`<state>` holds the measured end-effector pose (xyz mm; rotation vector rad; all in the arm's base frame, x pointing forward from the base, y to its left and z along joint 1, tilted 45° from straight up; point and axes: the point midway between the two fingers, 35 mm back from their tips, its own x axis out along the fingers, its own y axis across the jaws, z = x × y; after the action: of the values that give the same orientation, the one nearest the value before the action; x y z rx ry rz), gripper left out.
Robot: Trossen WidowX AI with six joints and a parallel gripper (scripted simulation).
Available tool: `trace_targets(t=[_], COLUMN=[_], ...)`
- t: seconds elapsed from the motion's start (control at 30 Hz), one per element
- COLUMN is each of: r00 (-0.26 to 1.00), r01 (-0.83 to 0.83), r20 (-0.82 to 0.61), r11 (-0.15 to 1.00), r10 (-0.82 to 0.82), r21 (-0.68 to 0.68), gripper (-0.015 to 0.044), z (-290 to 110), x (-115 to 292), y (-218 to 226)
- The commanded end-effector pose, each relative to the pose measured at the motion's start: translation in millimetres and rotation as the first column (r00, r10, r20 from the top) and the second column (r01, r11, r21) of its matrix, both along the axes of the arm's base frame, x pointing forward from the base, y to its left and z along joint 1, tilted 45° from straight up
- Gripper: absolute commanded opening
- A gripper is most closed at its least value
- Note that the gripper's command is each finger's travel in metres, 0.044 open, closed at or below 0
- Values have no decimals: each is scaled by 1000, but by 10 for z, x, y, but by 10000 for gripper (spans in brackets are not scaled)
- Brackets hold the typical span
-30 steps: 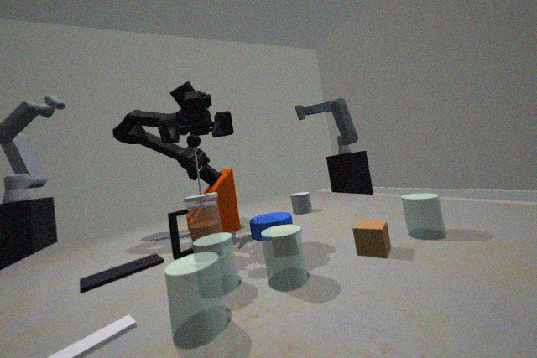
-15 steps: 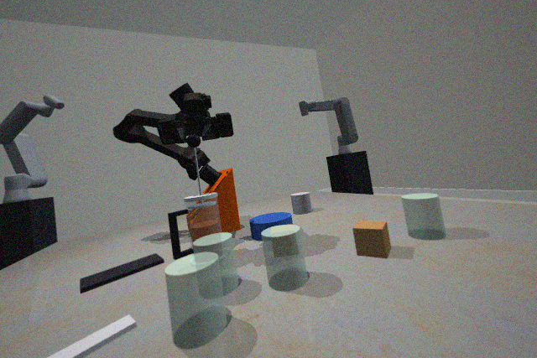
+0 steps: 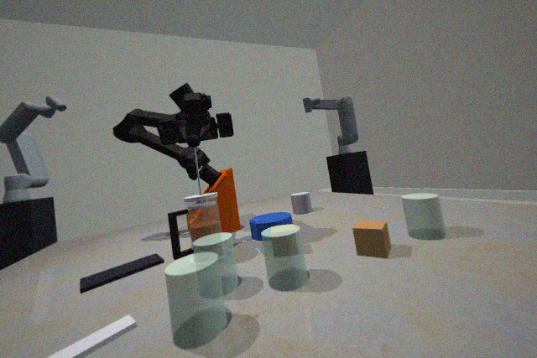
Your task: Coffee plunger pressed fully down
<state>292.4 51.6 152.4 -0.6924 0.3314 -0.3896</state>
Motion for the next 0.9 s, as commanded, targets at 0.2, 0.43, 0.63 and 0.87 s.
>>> trace_targets(t=[0.2, 0.43, 0.63, 0.87], r00=[1000, 1000, 1000, 1000], r01=[0, 1, 1, 1], r20=[-7, -9, -10, -11], r11=[1000, 1000, 1000, 1000], r10=[0, 0, -1, -1], r21=[3, 5, 7, 7], gripper=[126, 126, 126, 126], z=[-123, -214, -290, -377], x=[54, 93, 124, 158], y=[-72, -134, -191, -262])
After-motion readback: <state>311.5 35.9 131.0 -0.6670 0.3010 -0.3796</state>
